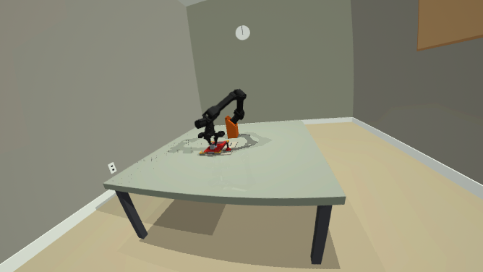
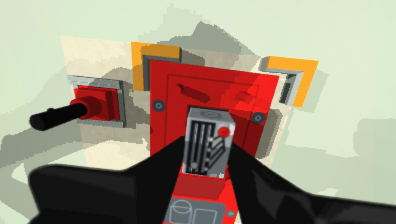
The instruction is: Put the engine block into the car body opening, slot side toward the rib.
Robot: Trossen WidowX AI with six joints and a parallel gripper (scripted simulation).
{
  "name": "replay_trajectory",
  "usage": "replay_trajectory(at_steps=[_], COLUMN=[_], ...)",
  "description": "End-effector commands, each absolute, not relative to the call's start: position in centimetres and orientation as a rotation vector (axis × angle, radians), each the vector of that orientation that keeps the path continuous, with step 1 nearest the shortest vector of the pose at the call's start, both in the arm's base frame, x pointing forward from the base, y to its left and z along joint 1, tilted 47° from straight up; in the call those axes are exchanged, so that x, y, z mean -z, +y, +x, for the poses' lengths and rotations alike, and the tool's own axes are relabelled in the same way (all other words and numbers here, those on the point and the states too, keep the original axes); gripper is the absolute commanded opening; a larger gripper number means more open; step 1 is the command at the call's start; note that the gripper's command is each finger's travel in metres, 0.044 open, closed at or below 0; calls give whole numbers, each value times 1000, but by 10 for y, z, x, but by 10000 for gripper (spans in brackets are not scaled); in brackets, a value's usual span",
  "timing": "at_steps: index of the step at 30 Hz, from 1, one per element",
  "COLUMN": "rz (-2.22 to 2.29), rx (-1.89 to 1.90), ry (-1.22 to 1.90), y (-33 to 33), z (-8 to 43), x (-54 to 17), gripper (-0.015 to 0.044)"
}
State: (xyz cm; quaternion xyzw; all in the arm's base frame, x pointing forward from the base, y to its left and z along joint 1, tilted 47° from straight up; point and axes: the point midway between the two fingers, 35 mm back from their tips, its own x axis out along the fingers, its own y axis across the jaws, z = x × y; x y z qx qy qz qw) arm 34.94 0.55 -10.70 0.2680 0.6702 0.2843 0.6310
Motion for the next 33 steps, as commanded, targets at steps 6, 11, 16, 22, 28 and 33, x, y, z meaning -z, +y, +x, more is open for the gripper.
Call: replay_trajectory(at_steps=[6, 11, 16, 22, 28, 33], rz=[614, 614, 614, 616, 620, 620], rx=[-651, -651, -651, -650, -648, -648], ry=[1534, 1534, 1534, 1534, 1534, 1534], y=[6, 6, 6, 4, -4, -4], z=[349, 349, 349, 350, 351, 351], x=[107, 107, 107, 105, 97, 97], gripper=[238, 369, 440, 440, 440, 309])
